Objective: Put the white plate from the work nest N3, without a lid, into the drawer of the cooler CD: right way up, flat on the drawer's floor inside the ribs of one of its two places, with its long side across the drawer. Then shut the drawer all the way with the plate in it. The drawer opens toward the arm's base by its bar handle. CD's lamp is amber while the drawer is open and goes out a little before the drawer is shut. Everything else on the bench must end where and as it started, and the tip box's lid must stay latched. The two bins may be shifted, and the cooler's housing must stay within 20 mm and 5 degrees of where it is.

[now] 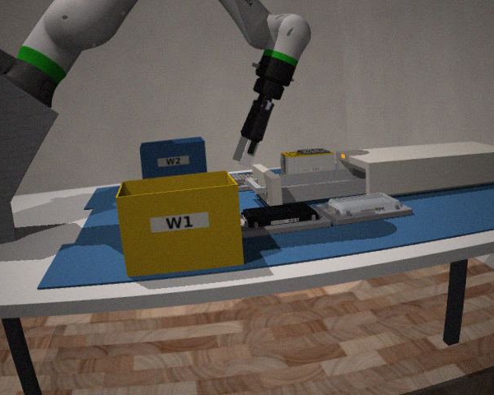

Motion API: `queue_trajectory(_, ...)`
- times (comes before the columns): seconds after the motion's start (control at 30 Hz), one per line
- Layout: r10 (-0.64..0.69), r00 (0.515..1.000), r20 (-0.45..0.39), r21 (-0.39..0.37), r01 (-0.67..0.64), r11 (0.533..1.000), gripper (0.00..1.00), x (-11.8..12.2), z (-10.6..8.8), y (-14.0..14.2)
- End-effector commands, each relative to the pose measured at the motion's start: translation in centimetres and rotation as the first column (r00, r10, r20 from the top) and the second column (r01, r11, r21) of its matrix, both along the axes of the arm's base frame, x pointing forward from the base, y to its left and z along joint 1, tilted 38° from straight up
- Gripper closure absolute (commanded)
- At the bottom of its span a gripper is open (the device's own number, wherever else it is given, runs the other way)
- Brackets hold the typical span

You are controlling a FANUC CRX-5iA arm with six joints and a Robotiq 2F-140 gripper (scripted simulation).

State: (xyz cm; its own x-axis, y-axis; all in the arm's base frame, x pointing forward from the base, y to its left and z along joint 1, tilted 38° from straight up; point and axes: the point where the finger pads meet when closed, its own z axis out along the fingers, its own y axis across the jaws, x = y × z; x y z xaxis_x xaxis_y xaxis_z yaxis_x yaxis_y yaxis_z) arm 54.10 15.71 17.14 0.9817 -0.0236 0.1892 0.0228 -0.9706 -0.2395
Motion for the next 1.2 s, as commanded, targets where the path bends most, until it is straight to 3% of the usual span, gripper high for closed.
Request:
queue_trajectory(0.0,0.0,1.0,0.0,0.0,0.0,1.0,0.34,0.2,-0.3,0.1)
queue_trajectory(1.17,0.0,1.0,0.0,0.0,0.0,1.0,0.34,2.4,-3.1,0.8)
